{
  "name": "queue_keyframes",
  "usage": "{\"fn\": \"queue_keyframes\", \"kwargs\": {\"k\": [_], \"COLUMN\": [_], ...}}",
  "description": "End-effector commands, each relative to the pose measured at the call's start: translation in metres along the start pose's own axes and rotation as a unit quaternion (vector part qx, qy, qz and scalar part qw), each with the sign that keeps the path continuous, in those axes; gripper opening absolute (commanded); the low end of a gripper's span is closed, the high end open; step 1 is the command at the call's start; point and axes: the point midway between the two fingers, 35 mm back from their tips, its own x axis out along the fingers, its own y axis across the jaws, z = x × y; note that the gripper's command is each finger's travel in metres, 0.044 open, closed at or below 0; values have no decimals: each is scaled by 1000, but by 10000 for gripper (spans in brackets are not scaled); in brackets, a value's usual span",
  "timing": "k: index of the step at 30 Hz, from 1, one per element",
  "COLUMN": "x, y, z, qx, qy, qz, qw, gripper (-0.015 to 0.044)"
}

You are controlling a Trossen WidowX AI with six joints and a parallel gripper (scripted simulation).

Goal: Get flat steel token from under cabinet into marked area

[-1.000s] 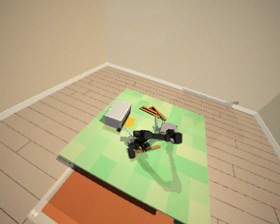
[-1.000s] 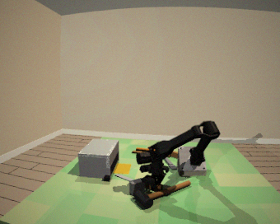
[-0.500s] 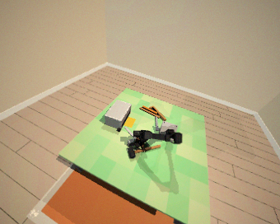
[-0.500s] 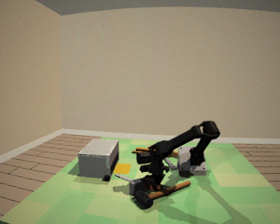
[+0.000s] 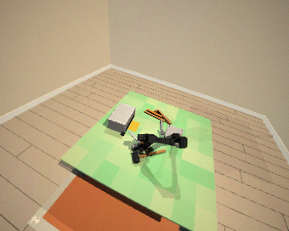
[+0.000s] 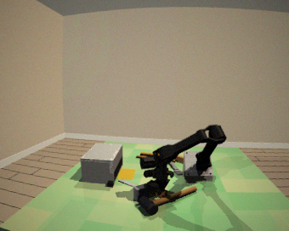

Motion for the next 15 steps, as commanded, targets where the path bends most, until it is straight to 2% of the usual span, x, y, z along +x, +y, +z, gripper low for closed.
{"fn": "queue_keyframes", "kwargs": {"k": [1,15], "x": [0,0], "y": [1,1], "z": [6,24], "qx": [-4,-7], "qy": [-1,-1], "qz": [1,0], "qw": [1000,1000], "gripper": [0,0]}}
